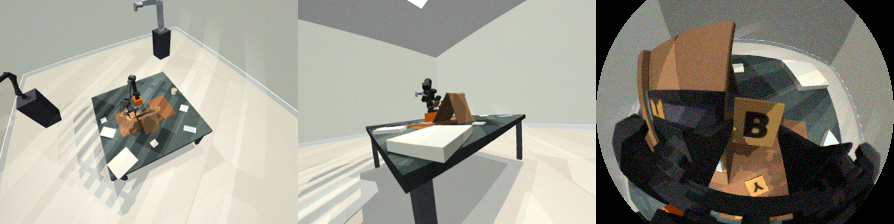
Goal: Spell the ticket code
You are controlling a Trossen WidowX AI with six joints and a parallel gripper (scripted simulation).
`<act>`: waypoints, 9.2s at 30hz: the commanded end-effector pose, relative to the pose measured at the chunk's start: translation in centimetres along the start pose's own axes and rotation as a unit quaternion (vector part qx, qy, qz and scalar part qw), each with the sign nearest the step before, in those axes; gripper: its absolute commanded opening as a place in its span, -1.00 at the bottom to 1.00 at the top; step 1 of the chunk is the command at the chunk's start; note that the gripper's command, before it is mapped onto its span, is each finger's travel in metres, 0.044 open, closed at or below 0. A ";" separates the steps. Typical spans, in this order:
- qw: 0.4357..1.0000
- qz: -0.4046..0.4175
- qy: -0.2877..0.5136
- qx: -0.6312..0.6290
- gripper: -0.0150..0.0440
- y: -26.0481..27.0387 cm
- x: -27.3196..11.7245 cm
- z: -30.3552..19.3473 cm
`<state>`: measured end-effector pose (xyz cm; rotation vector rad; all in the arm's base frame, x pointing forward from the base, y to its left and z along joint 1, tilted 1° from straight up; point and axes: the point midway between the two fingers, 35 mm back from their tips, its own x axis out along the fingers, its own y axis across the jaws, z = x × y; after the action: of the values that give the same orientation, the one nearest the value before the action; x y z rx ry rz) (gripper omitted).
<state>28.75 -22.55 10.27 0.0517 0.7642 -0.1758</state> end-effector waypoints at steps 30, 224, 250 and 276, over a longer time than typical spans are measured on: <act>1.000 -0.002 0.000 0.002 -0.49 1.6 0.0 0.0; 1.000 0.002 -0.001 0.005 -0.49 12.1 0.1 0.1; 1.000 0.002 -0.001 0.006 -0.49 13.5 0.1 0.1; 1.000 0.002 0.000 0.005 0.51 13.4 -1.5 0.1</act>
<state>30.23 -9.16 10.95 0.0649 0.7645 -0.1786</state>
